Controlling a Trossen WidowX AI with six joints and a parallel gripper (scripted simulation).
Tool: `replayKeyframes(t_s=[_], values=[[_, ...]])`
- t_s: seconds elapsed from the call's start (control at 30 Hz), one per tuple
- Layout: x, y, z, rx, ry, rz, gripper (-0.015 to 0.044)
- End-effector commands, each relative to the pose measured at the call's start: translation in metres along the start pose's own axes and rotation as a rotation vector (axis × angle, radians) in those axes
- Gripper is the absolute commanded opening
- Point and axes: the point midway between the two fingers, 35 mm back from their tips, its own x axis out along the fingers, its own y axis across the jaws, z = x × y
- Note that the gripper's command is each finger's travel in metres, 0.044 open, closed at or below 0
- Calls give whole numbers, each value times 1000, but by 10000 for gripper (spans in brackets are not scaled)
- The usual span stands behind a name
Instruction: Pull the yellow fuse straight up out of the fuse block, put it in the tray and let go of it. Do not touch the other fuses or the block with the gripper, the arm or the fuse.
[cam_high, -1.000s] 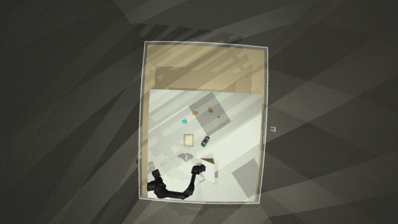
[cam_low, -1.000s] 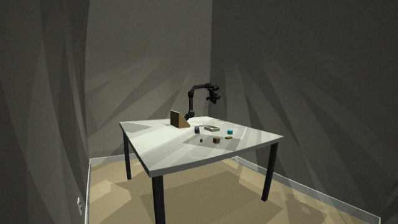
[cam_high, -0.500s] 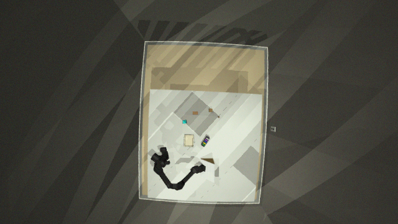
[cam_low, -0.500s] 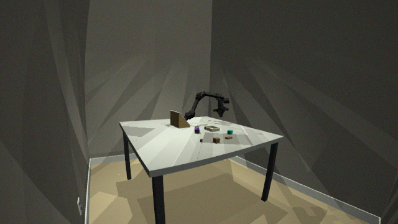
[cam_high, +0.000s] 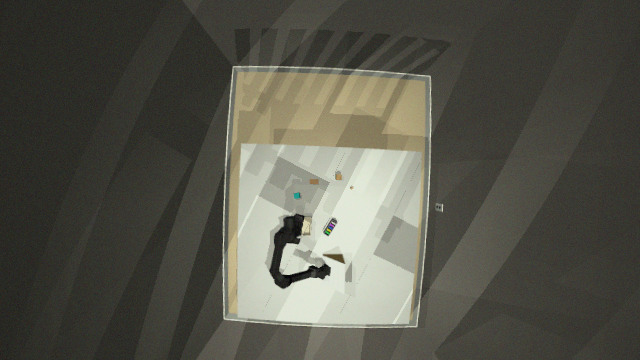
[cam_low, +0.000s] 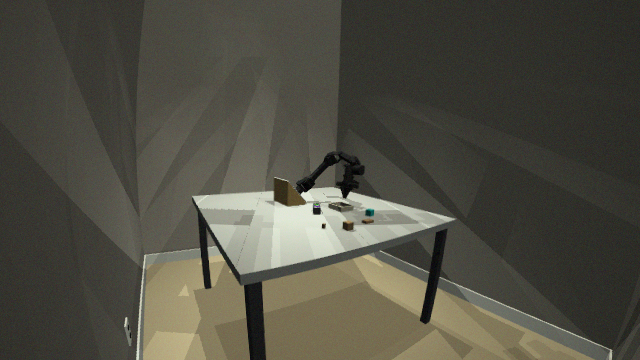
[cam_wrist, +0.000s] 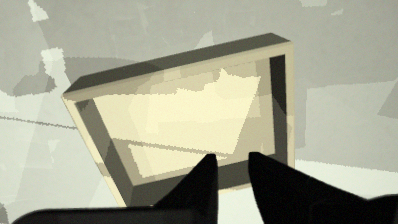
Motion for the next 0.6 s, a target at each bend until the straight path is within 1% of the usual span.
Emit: replayKeyframes(t_s=[0.0, 0.17, 0.27, 0.33, 0.57], values=[[14, -17, -65, 117, -22, 55, 73], [28, -18, -145, 267, -98, 110, 73], [35, -2, -188, 345, -159, 130, 73], [36, 4, -198, 362, -174, 132, 73], [37, 4, -197, 362, -174, 132, 73]])
